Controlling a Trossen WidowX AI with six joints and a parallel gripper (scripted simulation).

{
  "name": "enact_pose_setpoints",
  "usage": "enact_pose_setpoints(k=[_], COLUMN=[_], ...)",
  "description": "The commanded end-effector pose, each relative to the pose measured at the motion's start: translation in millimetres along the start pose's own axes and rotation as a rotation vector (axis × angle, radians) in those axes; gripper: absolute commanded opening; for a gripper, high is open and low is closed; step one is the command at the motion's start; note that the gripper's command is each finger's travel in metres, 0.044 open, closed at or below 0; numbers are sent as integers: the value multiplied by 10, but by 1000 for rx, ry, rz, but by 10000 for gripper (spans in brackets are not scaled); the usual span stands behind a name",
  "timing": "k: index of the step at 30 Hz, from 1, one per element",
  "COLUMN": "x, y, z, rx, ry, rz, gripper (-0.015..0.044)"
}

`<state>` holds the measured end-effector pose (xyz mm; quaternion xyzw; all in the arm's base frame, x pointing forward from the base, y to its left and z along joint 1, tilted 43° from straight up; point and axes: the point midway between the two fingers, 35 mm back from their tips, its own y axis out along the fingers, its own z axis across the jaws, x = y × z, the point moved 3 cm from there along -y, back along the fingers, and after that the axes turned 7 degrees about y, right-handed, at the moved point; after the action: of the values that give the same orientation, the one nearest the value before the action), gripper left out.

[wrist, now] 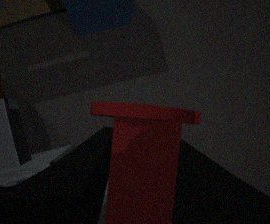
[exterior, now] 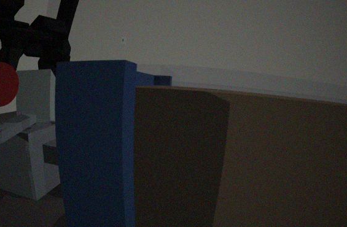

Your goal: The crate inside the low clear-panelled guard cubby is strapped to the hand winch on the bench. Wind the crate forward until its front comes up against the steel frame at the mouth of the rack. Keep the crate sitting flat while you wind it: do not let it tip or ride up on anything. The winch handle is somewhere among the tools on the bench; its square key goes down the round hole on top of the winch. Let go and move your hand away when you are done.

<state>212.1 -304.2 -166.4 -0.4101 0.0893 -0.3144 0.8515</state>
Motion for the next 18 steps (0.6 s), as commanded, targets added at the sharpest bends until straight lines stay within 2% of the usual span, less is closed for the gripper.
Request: enact_pose_setpoints(k=[1, 18], x=[101, 170], y=[59, 101], z=[169, 340], rx=[28, 30], ry=[-23, -23], rz=[-7, -7], gripper=[0, 0])
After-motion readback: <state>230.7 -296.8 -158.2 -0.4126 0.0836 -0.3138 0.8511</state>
